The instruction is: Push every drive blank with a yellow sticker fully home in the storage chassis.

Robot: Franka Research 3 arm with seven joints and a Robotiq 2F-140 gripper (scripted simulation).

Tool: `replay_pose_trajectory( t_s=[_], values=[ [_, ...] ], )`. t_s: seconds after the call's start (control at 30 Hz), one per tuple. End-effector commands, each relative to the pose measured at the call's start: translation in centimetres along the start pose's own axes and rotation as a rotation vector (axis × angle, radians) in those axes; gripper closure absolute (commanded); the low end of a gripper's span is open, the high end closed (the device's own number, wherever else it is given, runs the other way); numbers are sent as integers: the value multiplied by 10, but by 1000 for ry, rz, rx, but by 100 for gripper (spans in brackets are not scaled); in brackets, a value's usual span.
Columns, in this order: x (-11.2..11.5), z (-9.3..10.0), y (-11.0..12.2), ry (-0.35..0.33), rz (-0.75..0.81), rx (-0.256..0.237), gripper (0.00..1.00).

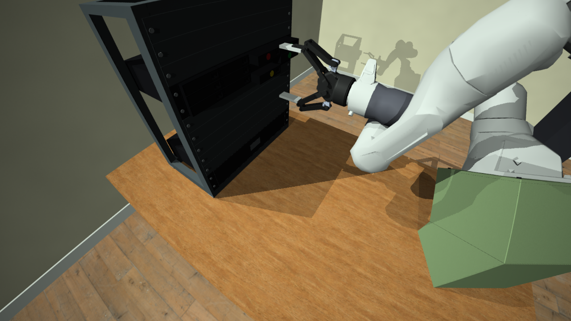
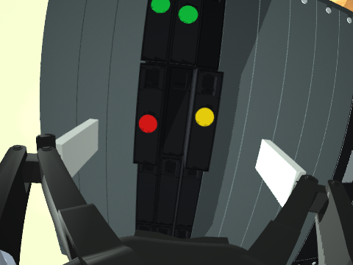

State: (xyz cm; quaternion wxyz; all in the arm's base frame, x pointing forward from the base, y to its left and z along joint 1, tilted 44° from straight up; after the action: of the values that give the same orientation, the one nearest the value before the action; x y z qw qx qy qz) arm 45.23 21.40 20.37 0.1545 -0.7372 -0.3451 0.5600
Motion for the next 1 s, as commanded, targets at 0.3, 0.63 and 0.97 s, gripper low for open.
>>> replay_pose_trajectory(
  t_s=[0.3, 0.63, 0.97],
  values=[
    [-19, -2, 1, 1, 8, 3, 0],
    [-64, -2, 3, 1, 8, 3, 0],
    [-111, -3, 4, 1, 8, 3, 0]
  ],
)
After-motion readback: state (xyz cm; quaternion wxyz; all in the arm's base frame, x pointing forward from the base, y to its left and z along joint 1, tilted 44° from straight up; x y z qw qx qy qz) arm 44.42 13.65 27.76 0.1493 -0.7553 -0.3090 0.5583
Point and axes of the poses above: the point where the finger pads meet when closed, its own z axis back along the fingers, its own y axis across the jaws, x = y × z, the point moved 10 cm from there along z, back along the fingers, and after that the axes turned 9 degrees about z, right-handed, at the moved point
